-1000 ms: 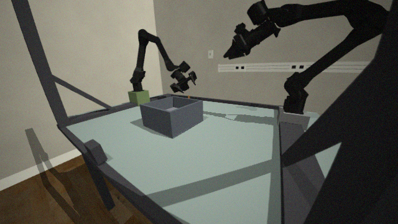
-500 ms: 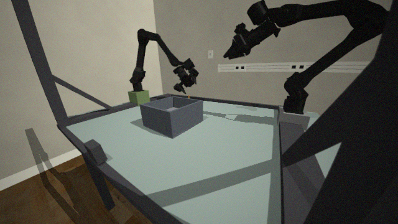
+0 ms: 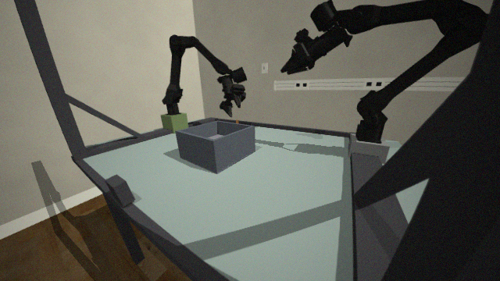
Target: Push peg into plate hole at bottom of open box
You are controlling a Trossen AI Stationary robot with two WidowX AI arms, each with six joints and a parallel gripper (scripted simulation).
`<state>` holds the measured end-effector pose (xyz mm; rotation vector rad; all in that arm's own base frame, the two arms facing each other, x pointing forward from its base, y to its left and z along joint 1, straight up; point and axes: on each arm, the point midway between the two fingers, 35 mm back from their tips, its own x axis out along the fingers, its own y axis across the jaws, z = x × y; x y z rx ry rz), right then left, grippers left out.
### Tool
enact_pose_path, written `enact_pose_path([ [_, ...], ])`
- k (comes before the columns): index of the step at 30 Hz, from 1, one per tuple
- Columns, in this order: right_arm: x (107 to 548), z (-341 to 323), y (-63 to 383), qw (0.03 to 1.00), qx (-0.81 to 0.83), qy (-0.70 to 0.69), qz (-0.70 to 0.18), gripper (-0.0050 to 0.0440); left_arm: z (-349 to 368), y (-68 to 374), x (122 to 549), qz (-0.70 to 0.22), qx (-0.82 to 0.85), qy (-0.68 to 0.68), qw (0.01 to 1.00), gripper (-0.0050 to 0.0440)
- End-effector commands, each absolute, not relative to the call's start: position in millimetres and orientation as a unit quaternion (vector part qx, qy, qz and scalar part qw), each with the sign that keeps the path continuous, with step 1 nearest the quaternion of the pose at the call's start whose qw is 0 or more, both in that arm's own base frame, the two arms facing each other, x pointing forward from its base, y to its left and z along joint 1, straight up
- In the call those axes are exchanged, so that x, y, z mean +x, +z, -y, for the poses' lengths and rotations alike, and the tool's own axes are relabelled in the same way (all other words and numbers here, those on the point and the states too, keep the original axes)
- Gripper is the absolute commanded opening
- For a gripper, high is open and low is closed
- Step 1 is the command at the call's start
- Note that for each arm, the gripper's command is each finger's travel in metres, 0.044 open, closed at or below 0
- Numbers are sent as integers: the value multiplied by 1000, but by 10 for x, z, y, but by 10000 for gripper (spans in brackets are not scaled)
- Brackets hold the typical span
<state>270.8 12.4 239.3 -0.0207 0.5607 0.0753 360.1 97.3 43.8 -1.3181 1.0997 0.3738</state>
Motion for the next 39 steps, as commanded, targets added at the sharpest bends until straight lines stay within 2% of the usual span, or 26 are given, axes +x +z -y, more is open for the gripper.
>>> enact_pose_path([
  [1,2709,-123,2453,962,-11,38,-268,440,-885,627,3621,-524,-479,154,688,440],
  [8,2709,-123,2453,962,-11,38,-268,440,-803,691,3633,-548,-369,137,738,440],
  [20,2709,-123,2453,962,-11,38,-268,440,-627,760,3682,-559,-76,83,821,440],
  [36,2709,-123,2453,962,-11,38,-268,440,-617,767,3685,-557,-52,78,825,440],
  [39,2709,-123,2453,962,-11,38,-268,440,-636,696,3675,-564,-50,71,821,368],
])
